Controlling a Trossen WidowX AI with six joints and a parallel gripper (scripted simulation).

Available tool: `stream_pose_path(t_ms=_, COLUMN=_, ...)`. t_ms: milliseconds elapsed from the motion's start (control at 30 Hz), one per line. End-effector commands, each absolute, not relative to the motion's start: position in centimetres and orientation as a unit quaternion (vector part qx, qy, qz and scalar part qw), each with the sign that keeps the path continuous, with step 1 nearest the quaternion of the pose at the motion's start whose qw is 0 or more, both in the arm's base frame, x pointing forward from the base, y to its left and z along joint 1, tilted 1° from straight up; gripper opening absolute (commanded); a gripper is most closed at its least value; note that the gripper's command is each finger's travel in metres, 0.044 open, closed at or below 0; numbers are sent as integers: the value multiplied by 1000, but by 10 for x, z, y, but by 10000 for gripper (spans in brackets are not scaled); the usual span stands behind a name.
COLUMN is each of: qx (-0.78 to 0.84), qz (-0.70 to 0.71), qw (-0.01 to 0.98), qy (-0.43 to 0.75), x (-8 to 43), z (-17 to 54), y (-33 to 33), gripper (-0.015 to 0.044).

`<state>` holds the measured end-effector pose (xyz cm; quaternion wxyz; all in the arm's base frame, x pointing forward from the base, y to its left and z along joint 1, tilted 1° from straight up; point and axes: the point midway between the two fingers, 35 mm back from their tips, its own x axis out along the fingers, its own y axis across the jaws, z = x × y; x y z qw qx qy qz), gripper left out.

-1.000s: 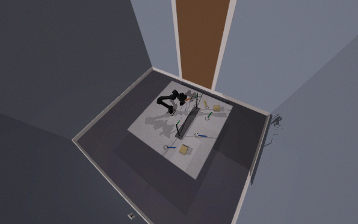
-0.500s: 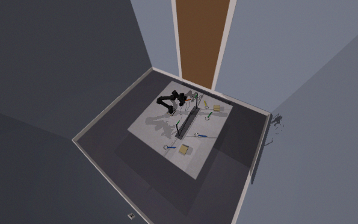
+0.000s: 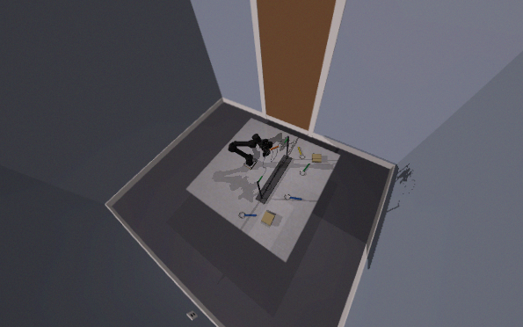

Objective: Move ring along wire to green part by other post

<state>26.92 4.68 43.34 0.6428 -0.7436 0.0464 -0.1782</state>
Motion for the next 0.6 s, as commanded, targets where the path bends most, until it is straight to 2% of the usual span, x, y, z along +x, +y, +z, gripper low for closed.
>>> stream_pose_path(t_ms=0, qx=-719, qz=-174, qw=670, qy=58, x=269, z=420, y=44, gripper=-150)
stream_pose_path(t_ms=567, qx=-580, qz=-136, qw=796, qy=110, x=269, z=355, y=53, gripper=-150)
